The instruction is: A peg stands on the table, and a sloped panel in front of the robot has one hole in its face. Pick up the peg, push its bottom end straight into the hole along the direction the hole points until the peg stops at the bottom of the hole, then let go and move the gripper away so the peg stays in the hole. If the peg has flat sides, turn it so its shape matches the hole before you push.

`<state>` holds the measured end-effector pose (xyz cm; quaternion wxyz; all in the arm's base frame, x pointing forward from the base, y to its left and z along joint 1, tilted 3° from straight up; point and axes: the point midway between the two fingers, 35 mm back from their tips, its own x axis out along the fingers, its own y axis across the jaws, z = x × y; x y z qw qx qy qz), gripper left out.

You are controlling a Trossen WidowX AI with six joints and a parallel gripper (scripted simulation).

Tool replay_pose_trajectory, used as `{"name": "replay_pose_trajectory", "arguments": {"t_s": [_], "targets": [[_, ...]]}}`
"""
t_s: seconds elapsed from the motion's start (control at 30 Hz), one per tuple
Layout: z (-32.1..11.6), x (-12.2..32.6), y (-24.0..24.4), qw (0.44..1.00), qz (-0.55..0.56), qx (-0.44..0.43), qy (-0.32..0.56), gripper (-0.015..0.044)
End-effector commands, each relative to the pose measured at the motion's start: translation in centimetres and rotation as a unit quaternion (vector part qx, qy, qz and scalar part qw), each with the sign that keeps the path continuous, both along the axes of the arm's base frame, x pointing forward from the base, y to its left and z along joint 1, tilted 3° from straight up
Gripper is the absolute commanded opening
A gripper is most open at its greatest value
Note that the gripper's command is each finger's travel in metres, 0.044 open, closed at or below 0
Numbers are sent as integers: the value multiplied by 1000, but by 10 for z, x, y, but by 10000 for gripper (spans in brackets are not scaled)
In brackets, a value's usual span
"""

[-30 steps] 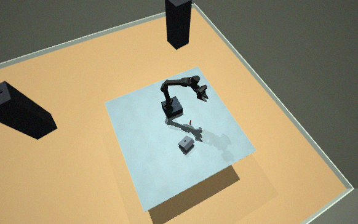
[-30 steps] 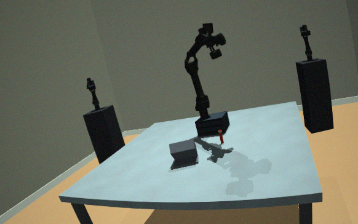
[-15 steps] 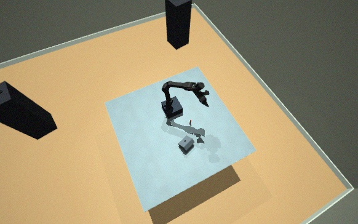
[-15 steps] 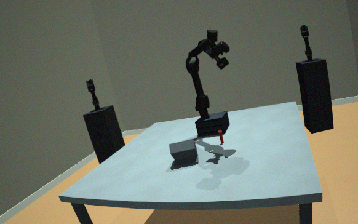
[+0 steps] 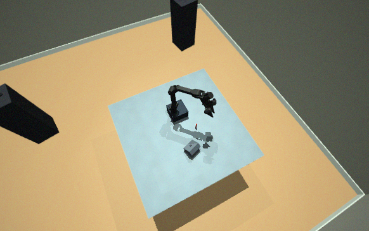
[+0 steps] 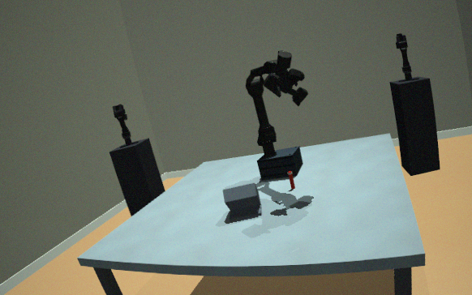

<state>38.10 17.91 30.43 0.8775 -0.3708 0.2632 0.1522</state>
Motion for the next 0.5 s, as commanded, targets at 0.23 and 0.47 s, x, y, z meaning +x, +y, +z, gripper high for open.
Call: {"name": "replay_pose_trajectory", "arguments": {"t_s": [0.23,0.47], "targets": [[-65,-2,-7,989,-83,78,94,440],[-100,-7,-14,971,-144,126,146,440]]}}
